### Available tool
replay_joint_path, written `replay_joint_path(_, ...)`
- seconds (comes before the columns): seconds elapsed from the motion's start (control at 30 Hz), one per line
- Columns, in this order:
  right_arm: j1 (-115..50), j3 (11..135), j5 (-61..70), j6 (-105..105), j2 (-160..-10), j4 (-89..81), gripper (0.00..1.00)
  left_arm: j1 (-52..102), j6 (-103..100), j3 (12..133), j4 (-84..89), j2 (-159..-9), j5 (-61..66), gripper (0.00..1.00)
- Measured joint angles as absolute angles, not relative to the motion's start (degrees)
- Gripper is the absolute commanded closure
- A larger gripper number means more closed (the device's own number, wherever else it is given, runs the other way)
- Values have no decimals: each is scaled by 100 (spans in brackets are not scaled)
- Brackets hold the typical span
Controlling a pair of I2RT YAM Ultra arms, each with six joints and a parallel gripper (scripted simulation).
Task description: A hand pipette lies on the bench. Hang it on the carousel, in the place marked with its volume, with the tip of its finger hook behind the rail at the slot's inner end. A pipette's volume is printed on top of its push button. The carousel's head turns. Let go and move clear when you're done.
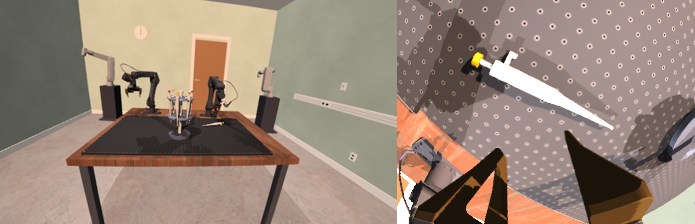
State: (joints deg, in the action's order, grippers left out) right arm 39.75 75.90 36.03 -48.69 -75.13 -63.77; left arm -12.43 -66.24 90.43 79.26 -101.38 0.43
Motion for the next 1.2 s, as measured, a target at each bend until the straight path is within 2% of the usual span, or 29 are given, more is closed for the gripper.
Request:
replay_joint_path(0.73,3975,7590,3603,-4869,-7513,-6377,0,-1243,-10311,9043,7926,-10138,43,46)
replay_joint_path(1.2,3975,7590,3603,-4869,-7513,-6377,0,-1243,-10923,8495,7489,-10138,43,46)
